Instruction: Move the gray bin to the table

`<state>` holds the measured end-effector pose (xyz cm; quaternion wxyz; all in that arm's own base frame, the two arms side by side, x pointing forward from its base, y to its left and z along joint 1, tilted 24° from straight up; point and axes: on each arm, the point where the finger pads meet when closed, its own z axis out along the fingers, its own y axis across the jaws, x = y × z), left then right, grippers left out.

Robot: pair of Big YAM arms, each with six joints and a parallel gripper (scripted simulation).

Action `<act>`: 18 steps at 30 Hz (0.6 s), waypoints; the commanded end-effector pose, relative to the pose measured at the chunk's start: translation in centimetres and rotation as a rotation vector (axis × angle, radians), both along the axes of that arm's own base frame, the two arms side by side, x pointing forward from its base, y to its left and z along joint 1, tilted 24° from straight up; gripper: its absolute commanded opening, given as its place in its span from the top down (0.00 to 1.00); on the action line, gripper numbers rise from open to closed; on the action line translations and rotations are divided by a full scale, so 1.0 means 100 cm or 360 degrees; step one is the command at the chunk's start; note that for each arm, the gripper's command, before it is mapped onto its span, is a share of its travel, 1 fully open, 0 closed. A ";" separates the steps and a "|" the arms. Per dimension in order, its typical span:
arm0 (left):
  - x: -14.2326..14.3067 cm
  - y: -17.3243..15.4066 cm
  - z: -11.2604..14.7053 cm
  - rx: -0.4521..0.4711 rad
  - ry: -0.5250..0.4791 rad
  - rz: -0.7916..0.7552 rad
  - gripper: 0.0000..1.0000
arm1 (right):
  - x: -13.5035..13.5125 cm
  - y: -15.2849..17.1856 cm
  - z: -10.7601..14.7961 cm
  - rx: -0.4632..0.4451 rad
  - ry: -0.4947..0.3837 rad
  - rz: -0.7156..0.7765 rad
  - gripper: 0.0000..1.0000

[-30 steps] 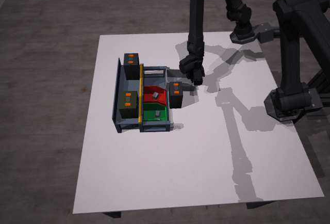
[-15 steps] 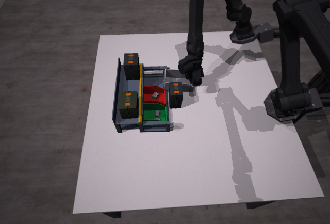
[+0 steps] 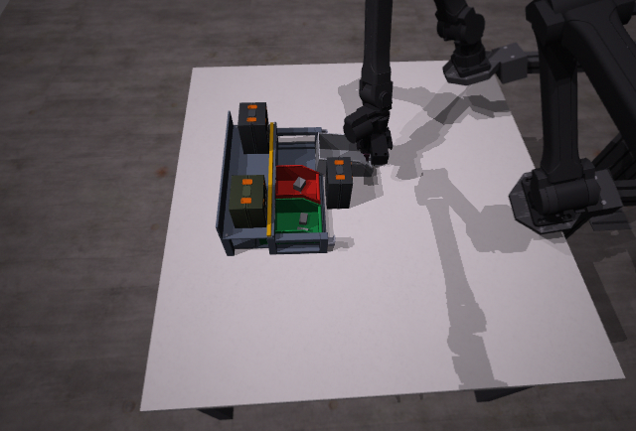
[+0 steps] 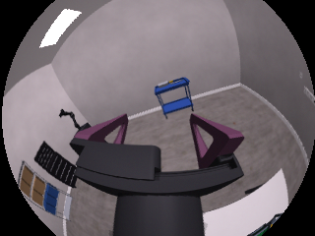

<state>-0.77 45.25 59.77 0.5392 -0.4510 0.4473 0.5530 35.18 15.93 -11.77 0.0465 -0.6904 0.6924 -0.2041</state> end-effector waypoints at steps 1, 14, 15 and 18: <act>-0.005 -0.006 0.013 0.0059 -0.0012 0.0019 0.00 | -0.008 -0.012 -0.010 -0.0035 0.0051 -0.0016 0.10; -0.005 -0.006 0.013 0.0059 -0.0012 0.0019 0.00 | -0.009 -0.009 -0.009 -0.0042 0.0057 -0.0003 0.10; -0.005 -0.006 0.013 0.0059 -0.0012 0.0019 0.00 | -0.009 -0.009 -0.009 -0.0043 0.0058 -0.0002 0.10; -0.005 -0.006 0.013 0.0059 -0.0012 0.0019 0.00 | -0.010 -0.010 -0.009 -0.0046 0.0061 -0.0001 0.10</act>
